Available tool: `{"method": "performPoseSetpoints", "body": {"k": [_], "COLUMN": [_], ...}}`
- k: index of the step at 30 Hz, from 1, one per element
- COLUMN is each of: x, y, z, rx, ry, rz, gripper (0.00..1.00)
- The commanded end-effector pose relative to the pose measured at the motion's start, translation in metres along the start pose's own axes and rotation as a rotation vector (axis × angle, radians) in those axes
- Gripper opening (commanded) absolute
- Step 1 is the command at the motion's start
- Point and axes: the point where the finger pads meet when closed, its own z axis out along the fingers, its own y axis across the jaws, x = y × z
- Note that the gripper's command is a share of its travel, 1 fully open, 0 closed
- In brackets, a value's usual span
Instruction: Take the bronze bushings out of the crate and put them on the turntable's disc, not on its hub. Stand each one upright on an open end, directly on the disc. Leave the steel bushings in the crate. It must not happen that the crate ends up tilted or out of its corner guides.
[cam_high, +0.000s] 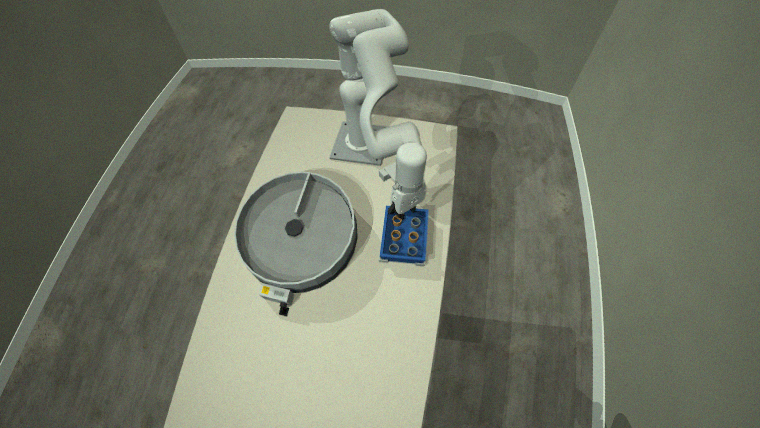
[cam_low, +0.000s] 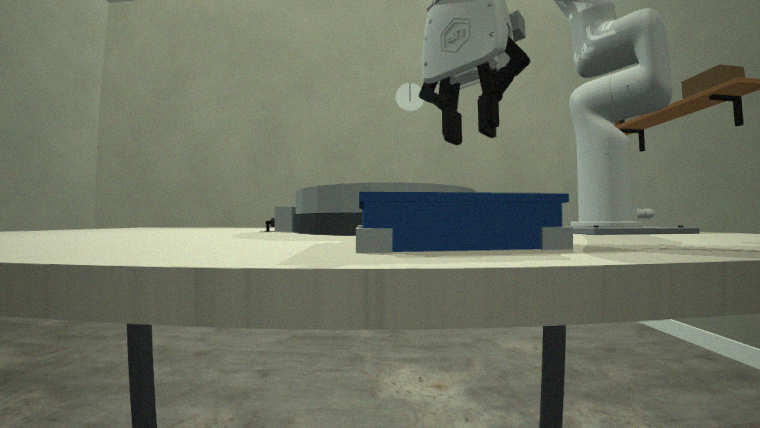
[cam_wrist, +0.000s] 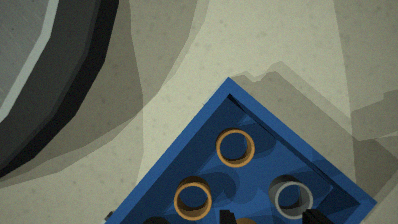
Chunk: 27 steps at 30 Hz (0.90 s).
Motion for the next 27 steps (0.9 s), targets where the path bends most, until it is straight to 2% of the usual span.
{"method": "performPoseSetpoints", "body": {"k": [1,8,14,27], "x": [-0.001,-0.004,-0.043,-0.043], "y": [0.0,0.0,0.003,0.003], "z": [-0.001,-0.001,-0.001,-0.001], "rx": [0.001,0.001,0.001,0.001], "ry": [-0.004,-0.004,-0.004,-0.004], "rz": [0.0,0.0,0.0,0.0], "gripper": [0.41,0.41,0.41,0.41]}}
